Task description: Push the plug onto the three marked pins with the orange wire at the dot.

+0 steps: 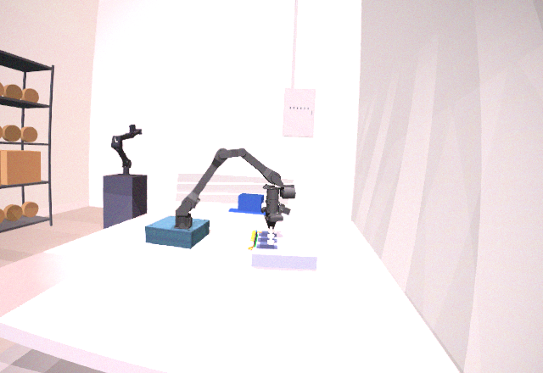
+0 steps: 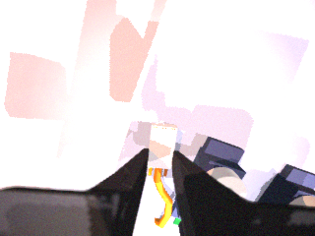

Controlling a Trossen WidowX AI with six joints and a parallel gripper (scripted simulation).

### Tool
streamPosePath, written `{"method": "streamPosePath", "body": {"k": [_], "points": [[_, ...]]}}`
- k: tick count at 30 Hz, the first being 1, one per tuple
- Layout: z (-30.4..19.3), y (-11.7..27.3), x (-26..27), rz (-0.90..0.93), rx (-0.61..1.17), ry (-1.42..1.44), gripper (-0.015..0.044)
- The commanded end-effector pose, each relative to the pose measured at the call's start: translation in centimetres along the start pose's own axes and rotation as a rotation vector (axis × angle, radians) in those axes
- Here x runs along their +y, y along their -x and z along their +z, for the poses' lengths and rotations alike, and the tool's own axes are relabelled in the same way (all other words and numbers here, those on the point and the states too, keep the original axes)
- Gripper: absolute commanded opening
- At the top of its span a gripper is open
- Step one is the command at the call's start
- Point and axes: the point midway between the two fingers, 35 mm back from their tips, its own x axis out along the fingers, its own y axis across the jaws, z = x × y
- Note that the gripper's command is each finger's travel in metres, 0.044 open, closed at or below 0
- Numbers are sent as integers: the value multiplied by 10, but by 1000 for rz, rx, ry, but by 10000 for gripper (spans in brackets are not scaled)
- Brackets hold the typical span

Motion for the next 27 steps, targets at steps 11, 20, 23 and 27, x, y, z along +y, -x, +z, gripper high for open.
{"method": "streamPosePath", "body": {"k": [11,20,23,27], "points": [[1,26,1,4,2,5,0],[-2,57,0,4,2,2,0],[-9,59,-2,4,2,-10,0],[-23,62,-7,3,3,-35,0]]}}
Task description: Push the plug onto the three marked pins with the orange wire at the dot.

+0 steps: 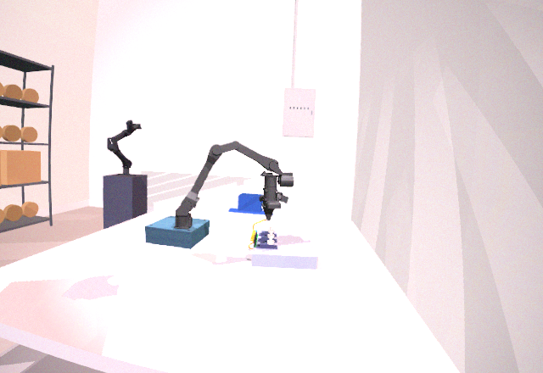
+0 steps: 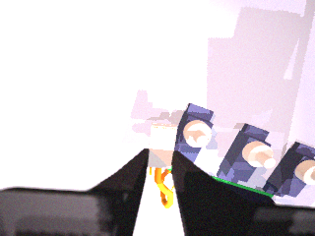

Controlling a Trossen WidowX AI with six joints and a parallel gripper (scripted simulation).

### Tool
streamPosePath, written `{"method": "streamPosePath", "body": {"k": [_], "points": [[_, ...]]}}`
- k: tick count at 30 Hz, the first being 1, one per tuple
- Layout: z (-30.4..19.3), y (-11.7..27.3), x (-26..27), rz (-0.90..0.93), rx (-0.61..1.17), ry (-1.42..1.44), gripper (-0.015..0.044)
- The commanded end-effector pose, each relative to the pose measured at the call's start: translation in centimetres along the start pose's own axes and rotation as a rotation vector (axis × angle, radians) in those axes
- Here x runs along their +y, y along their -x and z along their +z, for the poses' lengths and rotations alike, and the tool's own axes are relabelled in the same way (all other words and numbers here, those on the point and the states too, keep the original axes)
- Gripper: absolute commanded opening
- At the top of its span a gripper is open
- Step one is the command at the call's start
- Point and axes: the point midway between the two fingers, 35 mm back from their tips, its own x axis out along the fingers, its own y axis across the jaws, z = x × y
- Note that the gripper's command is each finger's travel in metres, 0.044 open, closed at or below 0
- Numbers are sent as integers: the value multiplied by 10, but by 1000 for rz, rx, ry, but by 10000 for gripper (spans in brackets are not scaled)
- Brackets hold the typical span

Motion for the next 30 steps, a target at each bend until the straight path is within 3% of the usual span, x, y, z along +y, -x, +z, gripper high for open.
{"method": "streamPosePath", "body": {"k": [1,30], "points": [[-11,4,-5,3,-7,-29,0],[-125,1,-25,1,2,-213,0]]}}
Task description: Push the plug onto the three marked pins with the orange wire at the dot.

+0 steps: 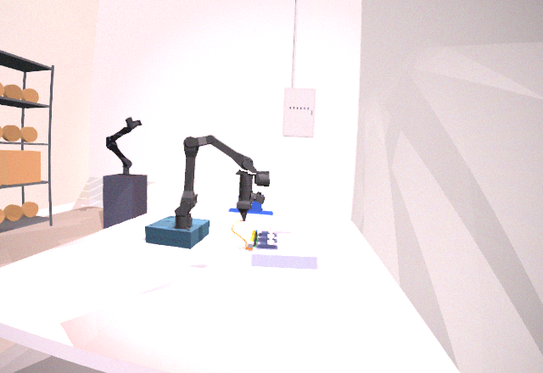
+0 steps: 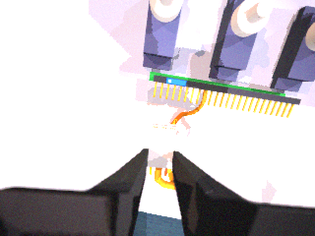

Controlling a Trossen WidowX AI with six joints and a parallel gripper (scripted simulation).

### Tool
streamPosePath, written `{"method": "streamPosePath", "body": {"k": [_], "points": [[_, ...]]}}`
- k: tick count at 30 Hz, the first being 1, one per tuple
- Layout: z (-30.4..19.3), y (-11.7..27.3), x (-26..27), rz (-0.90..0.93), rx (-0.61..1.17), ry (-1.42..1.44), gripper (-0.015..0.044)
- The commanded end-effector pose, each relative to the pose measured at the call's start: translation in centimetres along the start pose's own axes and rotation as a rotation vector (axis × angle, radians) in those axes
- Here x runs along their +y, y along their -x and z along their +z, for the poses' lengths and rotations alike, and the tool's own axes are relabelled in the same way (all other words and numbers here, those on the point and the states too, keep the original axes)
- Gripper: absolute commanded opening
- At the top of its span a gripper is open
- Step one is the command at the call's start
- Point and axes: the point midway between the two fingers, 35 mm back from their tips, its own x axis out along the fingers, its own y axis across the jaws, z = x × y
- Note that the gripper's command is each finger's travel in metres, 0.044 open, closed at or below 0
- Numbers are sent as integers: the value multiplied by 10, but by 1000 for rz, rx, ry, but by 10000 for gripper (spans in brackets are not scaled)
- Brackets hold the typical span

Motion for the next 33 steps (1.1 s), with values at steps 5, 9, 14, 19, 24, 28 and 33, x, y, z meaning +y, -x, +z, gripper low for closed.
{"method": "streamPosePath", "body": {"k": [5,9,14,19,24,28,33], "points": [[-27,-6,-7,4,-1,-50,0],[-26,-15,-7,4,-1,-50,0],[-27,-40,-7,4,0,-51,0],[-27,-46,-7,4,0,-51,0],[-15,-44,-7,4,-1,-51,0],[-1,-43,-6,4,-2,-51,0],[8,-42,-5,5,-3,-51,0]]}}
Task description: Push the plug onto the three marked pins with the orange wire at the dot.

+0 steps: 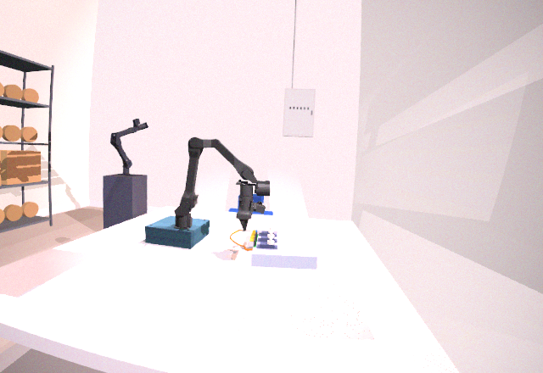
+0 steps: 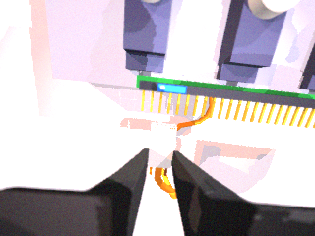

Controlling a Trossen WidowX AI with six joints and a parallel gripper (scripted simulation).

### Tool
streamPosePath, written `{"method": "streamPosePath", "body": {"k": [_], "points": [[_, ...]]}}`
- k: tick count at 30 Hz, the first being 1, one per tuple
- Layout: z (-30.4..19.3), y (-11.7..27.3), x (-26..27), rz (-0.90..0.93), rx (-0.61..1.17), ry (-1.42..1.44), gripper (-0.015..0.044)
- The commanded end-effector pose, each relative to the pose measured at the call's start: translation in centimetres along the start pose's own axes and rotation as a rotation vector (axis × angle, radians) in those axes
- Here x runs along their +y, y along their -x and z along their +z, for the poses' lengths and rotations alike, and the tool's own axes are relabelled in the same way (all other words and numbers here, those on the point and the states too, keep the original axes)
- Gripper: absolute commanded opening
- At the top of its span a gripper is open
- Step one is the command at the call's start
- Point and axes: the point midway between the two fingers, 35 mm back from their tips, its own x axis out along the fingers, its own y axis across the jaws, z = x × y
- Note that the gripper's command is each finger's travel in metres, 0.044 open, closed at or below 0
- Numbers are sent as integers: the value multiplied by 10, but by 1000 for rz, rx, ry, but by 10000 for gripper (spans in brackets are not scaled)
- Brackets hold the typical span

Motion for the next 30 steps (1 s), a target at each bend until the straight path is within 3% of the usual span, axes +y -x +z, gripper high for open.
{"method": "streamPosePath", "body": {"k": [1,30], "points": [[4,0,1,5,3,-4,0],[11,0,-1,5,2,-4,0]]}}
